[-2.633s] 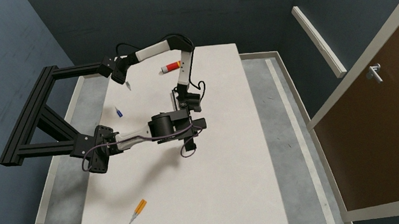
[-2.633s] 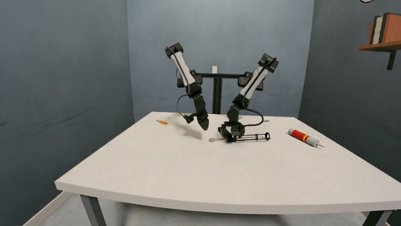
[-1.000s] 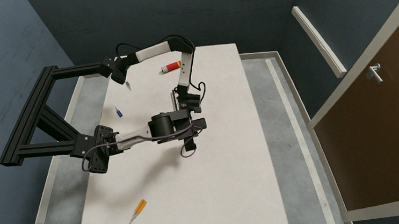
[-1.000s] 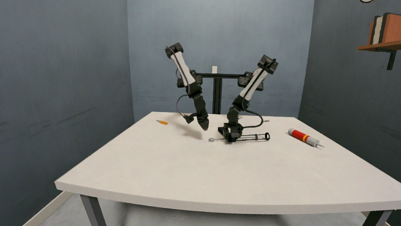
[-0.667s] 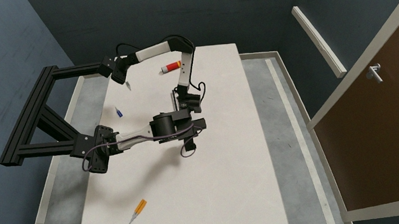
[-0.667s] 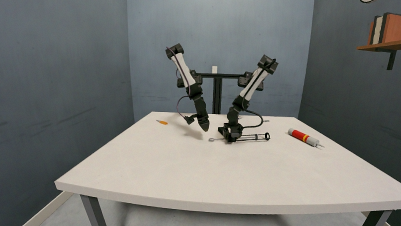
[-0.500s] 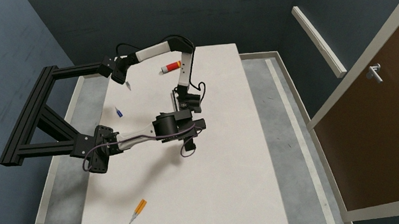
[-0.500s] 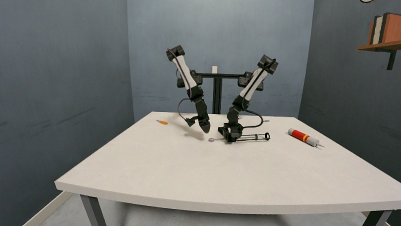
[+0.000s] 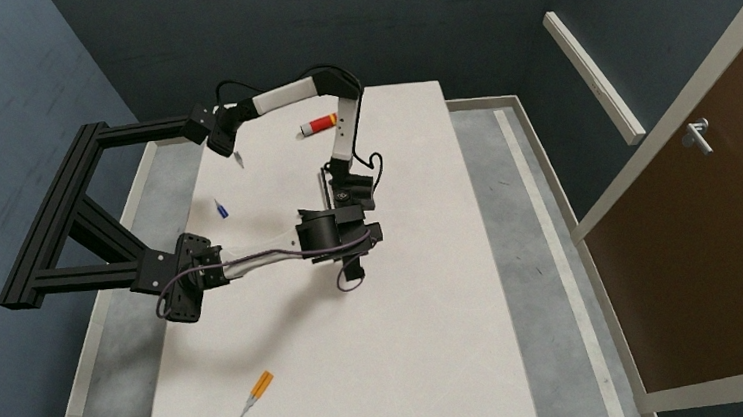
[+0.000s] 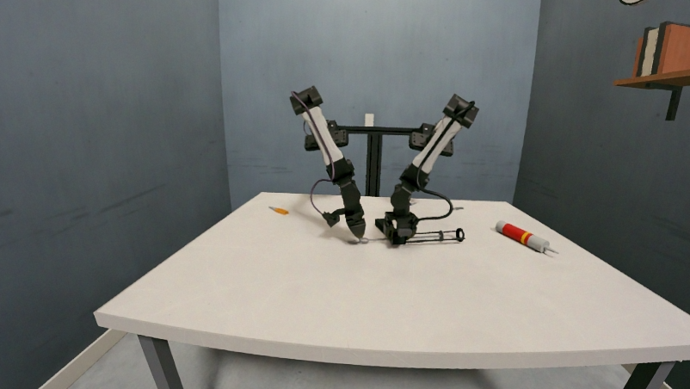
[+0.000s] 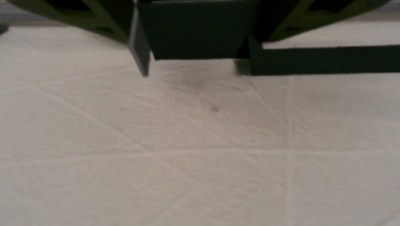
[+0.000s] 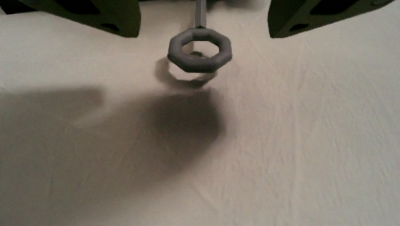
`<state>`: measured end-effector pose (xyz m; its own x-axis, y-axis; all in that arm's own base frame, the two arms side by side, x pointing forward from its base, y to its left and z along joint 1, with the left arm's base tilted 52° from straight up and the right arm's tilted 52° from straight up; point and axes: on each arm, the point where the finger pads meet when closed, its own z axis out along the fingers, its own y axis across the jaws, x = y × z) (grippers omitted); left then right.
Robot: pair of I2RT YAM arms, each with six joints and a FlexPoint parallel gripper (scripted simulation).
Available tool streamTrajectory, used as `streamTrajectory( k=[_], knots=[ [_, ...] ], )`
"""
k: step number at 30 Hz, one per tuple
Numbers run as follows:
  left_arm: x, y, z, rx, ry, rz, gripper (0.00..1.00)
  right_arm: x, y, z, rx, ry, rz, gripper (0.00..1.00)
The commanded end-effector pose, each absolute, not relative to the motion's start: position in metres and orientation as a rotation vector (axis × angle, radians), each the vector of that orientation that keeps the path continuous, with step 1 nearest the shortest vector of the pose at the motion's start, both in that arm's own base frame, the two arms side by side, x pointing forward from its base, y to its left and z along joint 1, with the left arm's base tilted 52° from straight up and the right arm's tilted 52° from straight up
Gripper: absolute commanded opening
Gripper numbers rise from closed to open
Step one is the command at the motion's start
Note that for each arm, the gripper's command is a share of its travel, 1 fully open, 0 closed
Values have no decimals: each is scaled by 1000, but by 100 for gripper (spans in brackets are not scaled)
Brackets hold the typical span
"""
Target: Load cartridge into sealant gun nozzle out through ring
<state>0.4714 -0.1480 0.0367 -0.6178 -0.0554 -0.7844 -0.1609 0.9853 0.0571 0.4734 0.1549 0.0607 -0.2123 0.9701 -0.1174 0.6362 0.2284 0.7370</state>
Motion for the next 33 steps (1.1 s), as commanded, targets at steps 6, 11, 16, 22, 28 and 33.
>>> streamTrajectory(
  k=[6,11,16,22,28,33],
  knots=[
    [469,-159,45,-141,2222,123,3,494,159,43,1484,1916,766,62],
    [469,-159,45,-141,2222,123,3,500,163,36,1480,1921,766,62],
    [469,-159,45,-141,2222,123,3,498,163,26,1487,1938,743,62],
    [469,-159,45,-141,2222,123,3,495,161,34,1470,1935,751,62],
    [469,-159,45,-141,2222,123,3,500,163,62,1455,1904,790,62],
    [469,-159,45,-141,2222,123,3,496,162,56,1465,1909,782,0]
  ],
)
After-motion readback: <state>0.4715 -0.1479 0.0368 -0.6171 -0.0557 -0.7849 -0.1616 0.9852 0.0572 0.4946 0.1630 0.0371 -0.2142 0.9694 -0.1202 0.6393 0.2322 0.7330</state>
